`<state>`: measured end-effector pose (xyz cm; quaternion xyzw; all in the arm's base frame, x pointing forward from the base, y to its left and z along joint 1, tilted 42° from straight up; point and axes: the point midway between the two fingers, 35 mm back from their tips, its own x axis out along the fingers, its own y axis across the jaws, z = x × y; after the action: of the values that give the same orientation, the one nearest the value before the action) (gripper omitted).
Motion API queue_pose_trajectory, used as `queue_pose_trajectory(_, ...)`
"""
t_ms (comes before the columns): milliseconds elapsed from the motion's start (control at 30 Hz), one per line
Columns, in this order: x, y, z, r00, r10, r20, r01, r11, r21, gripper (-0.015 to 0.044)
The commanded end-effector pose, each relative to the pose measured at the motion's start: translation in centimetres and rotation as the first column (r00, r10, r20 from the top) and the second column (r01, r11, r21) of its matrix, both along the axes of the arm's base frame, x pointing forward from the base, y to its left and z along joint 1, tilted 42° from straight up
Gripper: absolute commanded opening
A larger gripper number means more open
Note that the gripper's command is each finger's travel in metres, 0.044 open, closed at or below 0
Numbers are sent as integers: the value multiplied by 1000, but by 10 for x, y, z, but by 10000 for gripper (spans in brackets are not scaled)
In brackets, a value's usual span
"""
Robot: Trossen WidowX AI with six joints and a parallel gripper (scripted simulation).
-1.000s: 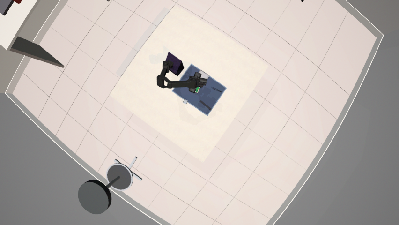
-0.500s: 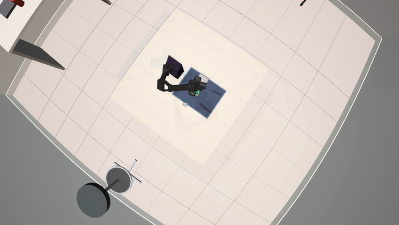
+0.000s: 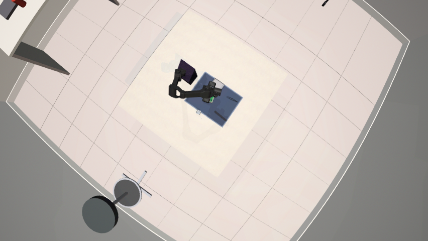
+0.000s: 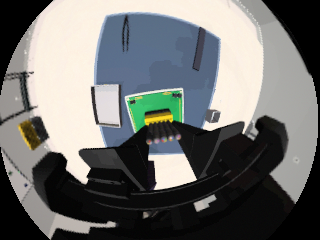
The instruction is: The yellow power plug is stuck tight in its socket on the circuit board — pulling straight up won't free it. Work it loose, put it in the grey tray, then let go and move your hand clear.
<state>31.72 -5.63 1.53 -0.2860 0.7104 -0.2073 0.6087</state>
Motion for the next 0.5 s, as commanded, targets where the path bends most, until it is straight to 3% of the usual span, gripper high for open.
queue_pose_trajectory(0,0,-1,0,1000,3,1,-3,1000,-3,0)
queue_pose_trajectory(467,1,17,8,1000,19,5,-18,996,-90,0)
